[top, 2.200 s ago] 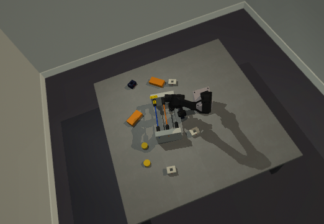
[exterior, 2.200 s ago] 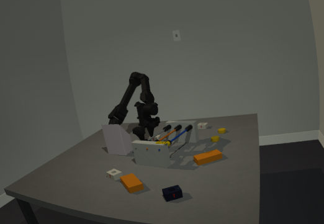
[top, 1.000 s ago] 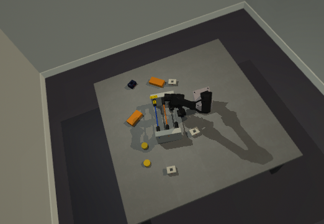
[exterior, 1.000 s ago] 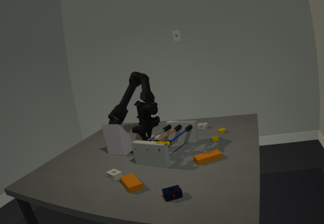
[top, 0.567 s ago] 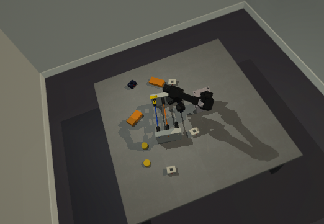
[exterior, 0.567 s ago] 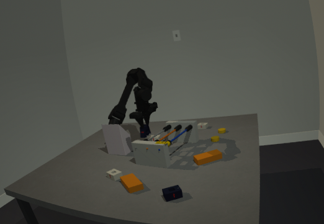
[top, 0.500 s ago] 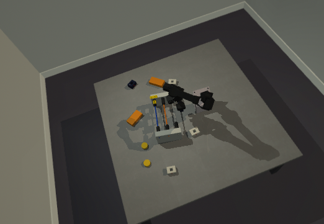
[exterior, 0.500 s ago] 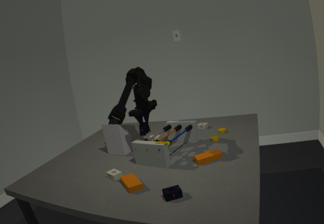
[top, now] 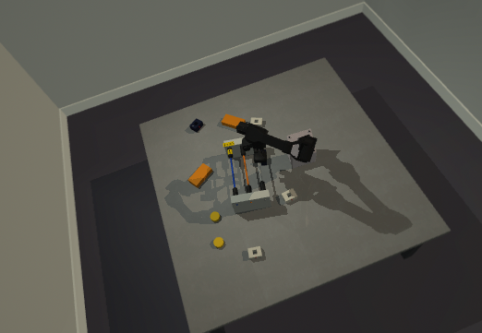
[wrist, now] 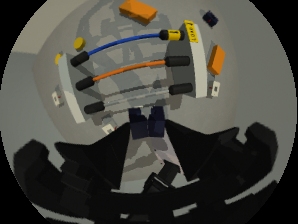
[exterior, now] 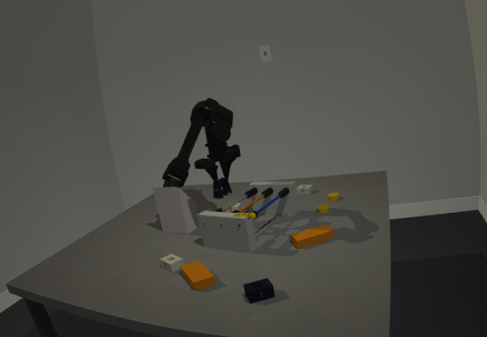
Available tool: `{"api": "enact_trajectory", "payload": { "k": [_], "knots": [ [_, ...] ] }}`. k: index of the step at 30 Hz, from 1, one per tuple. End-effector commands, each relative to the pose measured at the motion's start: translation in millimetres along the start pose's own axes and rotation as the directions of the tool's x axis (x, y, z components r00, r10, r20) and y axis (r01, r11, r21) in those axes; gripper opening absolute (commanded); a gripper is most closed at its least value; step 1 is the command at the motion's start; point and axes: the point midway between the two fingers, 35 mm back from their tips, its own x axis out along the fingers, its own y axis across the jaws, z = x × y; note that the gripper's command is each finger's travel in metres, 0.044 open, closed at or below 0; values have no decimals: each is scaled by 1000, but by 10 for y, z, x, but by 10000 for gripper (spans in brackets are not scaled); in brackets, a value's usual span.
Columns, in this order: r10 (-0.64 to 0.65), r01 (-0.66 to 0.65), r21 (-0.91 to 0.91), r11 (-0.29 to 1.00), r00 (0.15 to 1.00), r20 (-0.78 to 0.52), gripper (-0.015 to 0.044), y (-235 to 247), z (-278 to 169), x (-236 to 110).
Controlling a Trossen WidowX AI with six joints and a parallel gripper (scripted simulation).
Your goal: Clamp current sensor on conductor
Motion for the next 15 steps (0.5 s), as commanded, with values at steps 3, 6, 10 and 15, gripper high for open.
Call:
{"api": "enact_trajectory", "payload": {
  "k": [3, 6, 10, 15],
  "knots": [
    [0, -1, 164, 986, 1000, 6, 0, 34, 218, -49],
    [-1, -1, 250, 968, 1000, 7, 0, 49, 327, -61],
    [-1, -2, 362, 932, 1000, 8, 0, 69, 472, -72],
    [-1, -3, 495, 869, 1000, 9, 0, 97, 650, -76]
  ]
}}
